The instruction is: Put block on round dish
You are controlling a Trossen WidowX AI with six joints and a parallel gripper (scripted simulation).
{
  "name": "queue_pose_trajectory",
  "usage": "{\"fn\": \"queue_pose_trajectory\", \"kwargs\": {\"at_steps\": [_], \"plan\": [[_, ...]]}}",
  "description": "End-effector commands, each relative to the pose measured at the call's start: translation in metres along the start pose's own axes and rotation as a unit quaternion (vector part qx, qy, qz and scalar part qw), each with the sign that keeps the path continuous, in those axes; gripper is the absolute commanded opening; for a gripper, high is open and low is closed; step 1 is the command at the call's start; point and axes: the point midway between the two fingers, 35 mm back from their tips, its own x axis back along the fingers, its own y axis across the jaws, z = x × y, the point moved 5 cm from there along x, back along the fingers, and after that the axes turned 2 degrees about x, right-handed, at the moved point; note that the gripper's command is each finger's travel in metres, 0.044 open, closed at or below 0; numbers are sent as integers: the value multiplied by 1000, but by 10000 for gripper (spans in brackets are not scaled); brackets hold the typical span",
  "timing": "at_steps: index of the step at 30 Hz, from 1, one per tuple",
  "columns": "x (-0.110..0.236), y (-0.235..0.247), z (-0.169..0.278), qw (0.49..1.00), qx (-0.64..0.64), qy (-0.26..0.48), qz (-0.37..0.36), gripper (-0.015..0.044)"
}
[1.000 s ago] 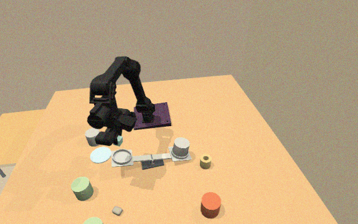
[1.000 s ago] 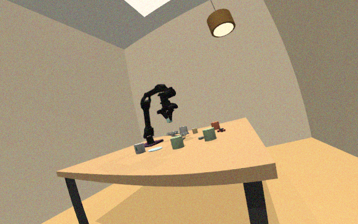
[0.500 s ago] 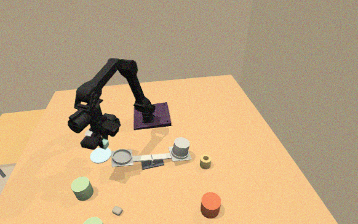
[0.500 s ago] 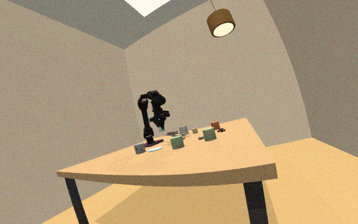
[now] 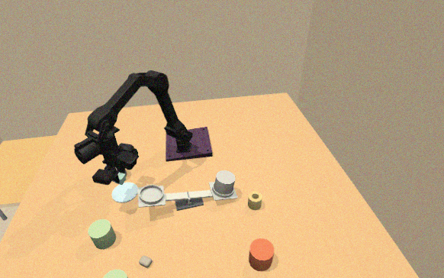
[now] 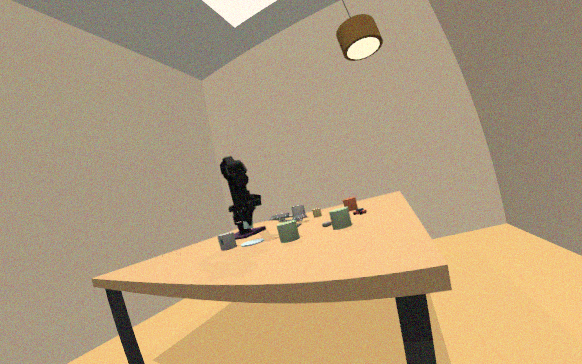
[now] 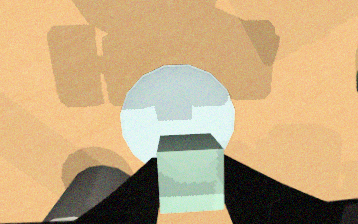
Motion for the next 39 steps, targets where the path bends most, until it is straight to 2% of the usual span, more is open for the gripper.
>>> {"fn": "queue_pose_trajectory", "kwargs": {"at_steps": [1,10,29,39], "plan": [[-7,2,1,1000,6,-2,2,0],[-43,2,1,1000,6,-2,2,0],[-64,2,1,1000,6,-2,2,0],[-58,1,2,1000,4,0,3,263]]}}
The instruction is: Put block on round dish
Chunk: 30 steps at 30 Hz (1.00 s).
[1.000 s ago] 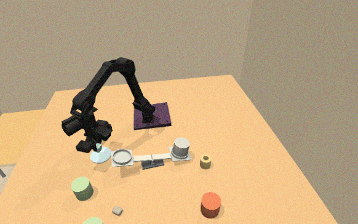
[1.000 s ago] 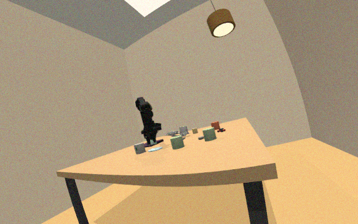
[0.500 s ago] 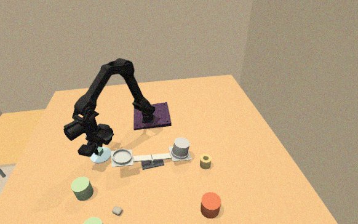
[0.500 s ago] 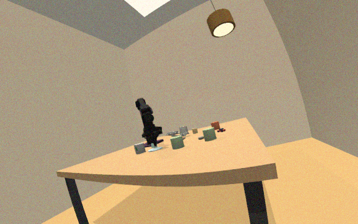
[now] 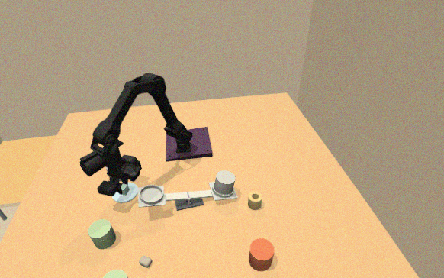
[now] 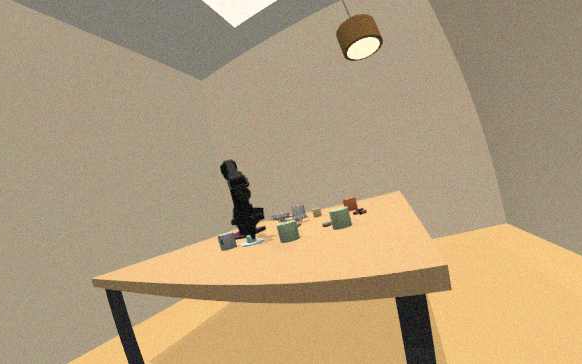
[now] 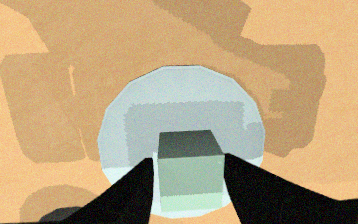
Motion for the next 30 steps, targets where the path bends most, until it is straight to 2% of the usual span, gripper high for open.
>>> {"fn": "queue_pose_trajectory", "kwargs": {"at_steps": [1,5,7,10,16,20,30], "plan": [[0,0,0,1000,0,0,0,289],[0,0,0,1000,0,0,0,394],[13,-1,0,1000,1,0,0,440],[53,1,0,1000,3,-2,0,440],[59,1,0,1000,3,-2,0,440],[99,4,-1,1000,3,1,3,440],[101,4,-1,1000,3,1,3,440]]}}
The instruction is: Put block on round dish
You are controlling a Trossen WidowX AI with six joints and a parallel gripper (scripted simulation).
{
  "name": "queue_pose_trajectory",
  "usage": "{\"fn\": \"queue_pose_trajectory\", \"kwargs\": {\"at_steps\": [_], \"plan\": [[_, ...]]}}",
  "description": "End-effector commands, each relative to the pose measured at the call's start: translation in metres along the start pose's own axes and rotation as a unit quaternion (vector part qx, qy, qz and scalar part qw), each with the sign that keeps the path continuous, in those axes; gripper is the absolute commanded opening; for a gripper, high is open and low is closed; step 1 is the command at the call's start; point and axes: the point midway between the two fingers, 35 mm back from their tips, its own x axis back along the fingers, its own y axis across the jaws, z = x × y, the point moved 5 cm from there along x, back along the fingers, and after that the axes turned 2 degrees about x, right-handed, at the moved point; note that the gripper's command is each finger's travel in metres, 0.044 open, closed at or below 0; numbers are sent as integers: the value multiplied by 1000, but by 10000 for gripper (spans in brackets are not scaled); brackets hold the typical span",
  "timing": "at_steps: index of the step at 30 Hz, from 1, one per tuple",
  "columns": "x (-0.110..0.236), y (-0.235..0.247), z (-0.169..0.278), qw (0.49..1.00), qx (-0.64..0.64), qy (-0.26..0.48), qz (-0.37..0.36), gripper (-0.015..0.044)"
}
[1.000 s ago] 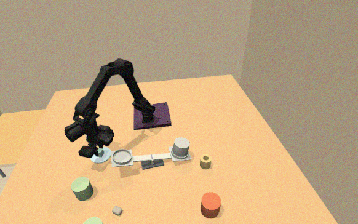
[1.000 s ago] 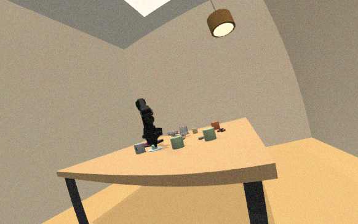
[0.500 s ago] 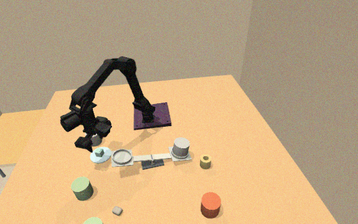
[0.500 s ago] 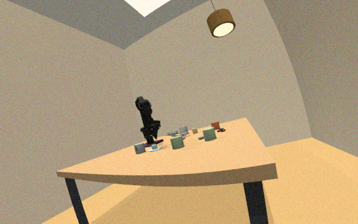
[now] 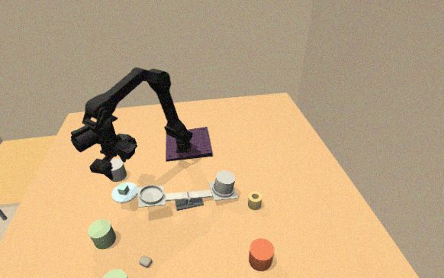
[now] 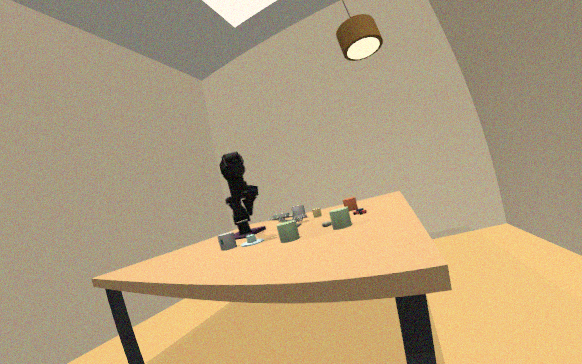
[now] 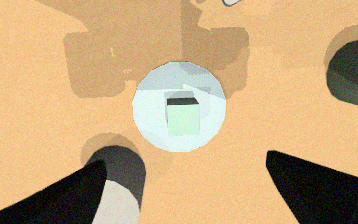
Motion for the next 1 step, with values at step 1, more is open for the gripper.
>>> {"fn": "queue_pose_trajectory", "kwargs": {"at_steps": [1], "plan": [[3,0,0,1000,-3,1,1,440]]}}
